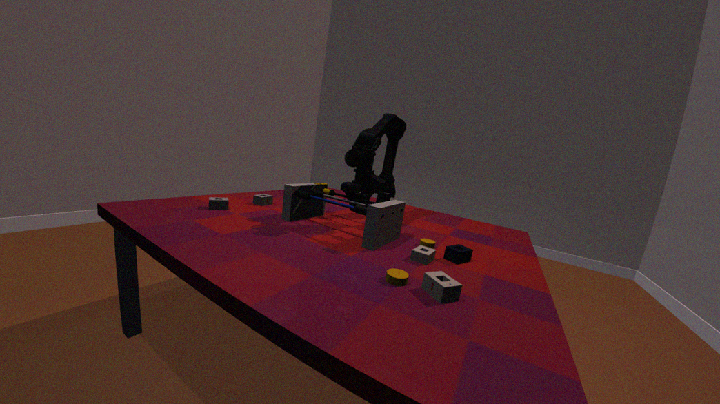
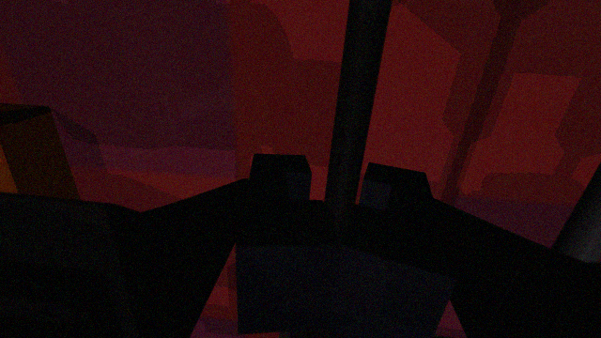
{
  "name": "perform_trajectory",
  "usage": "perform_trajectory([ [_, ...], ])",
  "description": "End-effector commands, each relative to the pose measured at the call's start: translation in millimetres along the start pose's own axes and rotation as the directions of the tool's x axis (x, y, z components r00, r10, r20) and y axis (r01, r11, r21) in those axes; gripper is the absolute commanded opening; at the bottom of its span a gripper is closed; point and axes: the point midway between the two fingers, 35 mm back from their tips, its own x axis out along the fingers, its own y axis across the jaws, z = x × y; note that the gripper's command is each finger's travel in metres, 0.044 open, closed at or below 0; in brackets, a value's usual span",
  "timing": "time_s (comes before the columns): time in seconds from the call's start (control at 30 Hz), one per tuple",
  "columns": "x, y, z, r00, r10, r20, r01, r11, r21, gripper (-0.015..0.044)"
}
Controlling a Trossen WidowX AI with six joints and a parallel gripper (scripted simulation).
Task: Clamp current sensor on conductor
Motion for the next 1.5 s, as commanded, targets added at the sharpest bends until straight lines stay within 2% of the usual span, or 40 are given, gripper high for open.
perform_trajectory([
  [0.0, -0.4, -0.1, 0.0, 1.0, -0.001, 0.0, 0.001, 1.0, 0.0, 0.0287],
  [0.37, -0.4, -0.1, 0.0, 1.0, -0.001, 0.0, 0.001, 1.0, 0.0, 0.0],
  [1.47, -0.4, -0.1, 0.0, 1.0, -0.001, 0.0, 0.001, 1.0, 0.0, 0.0],
])
